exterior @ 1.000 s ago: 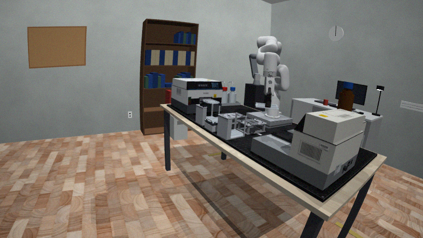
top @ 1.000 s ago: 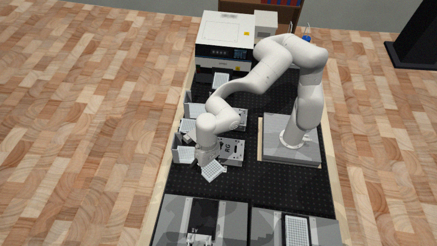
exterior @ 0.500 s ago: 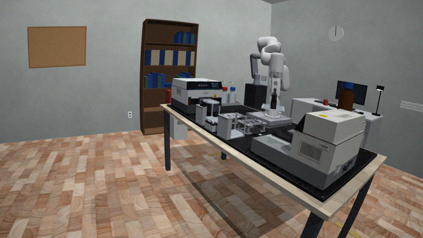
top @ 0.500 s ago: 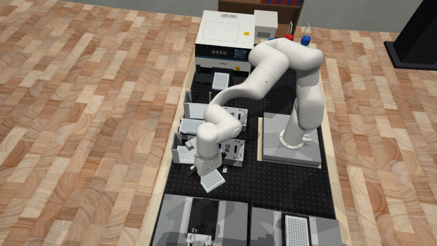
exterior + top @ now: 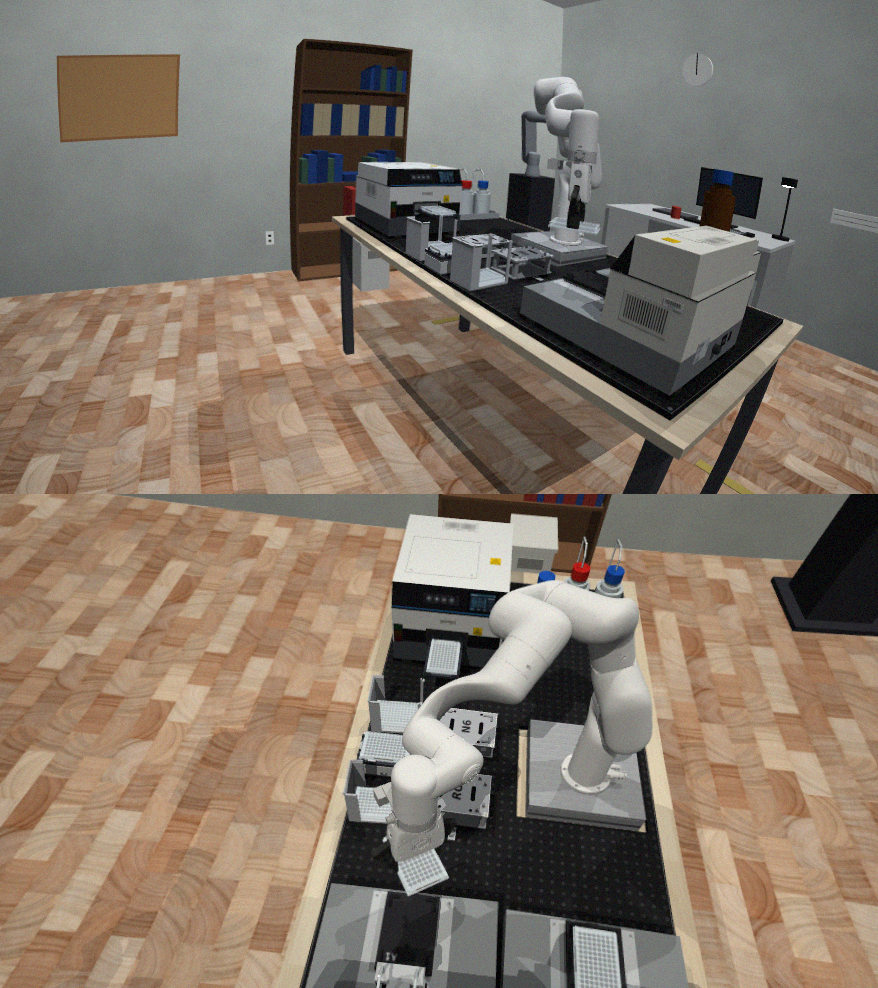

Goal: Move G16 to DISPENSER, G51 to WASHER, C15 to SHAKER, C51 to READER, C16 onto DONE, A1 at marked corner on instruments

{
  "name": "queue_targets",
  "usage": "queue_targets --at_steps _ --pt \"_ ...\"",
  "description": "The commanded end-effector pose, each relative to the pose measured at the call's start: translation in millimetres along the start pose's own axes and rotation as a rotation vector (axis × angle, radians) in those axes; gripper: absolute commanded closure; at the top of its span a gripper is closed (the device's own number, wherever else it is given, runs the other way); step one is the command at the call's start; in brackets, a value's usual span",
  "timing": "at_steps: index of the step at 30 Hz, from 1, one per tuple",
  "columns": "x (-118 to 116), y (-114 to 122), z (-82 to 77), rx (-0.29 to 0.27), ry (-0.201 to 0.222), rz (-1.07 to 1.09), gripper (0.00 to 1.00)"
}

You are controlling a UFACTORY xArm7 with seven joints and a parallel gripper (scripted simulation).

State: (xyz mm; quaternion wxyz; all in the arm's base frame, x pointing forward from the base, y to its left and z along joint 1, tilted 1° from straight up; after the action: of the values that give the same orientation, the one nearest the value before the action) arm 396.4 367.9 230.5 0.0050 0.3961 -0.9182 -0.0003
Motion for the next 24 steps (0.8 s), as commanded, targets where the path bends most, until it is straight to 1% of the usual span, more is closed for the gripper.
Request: queue_targets --at_steps 1,4,6,13,17,21,24 --pt "-12.6 11.6 -2.4 0.002 -0.003 0.060 1.00" --pt "-19.9 18.5 -2.4 0.002 -0.003 0.095 1.00" --pt "-19.9 18.5 -2.4 0.002 -0.003 0.095 1.00" --pt "-36.4 34.3 -2.4 0.002 -0.003 0.177 1.00" --pt "-36.4 34.3 -2.4 0.002 -0.003 0.224 1.00" --pt "-46.1 43.5 -2.5 0.001 -0.003 0.270 1.00" --pt "-48.5 45.8 -2.5 0.001 -0.003 0.282 1.00"
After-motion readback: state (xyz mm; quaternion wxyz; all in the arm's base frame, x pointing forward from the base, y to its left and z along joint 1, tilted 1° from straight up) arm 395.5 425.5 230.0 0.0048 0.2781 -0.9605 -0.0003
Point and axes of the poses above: the point where the finger pads meet when closed, its own z axis out along the fingers, its own x axis across the jaws, y = z × x, the point moved 6 cm from there along -z, back along the fingers, and after that the axes turned 15 degrees about -z, right-handed, at the moved point
